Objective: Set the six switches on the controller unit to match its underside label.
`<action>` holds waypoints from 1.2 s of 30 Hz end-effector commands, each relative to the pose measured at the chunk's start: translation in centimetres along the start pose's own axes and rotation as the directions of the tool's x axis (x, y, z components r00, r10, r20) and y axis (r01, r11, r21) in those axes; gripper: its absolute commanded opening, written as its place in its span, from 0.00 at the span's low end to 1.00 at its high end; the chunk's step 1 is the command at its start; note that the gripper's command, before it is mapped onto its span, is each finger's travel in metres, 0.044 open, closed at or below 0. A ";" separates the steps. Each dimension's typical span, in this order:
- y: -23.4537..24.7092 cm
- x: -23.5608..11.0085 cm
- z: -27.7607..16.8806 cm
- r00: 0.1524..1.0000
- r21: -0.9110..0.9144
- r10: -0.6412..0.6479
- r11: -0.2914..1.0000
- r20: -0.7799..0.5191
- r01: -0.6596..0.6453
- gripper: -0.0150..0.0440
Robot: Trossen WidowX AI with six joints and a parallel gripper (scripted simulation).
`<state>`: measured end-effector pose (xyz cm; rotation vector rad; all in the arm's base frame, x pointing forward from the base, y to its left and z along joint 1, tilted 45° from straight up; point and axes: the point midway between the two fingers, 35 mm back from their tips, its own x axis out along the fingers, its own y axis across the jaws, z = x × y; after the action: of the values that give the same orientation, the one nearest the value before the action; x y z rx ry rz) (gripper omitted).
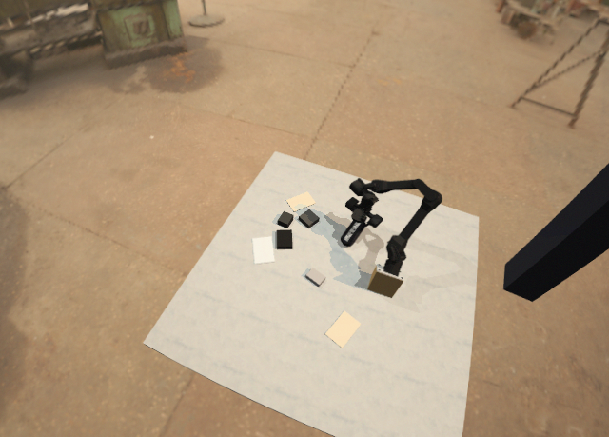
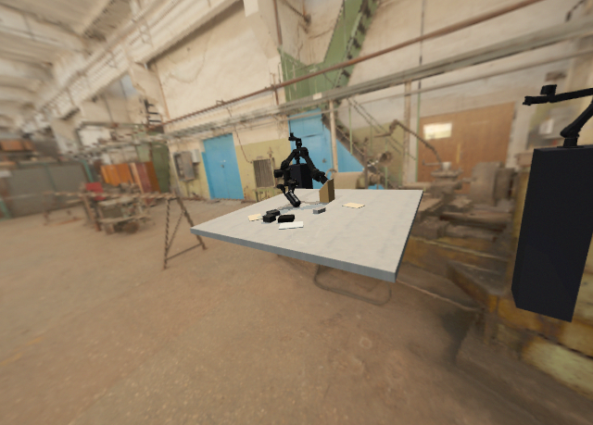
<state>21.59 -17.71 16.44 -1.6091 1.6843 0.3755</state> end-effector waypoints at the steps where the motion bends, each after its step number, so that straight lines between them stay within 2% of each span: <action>1: 0.2 0.4 0.2 1.000 -0.011 0.004 1.000 0.018 -0.004 0.83; 36: 0.2 2.8 -1.3 1.000 -0.011 0.003 1.000 0.016 -0.003 0.83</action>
<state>21.23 -20.49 15.85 -1.6078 1.6840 0.3738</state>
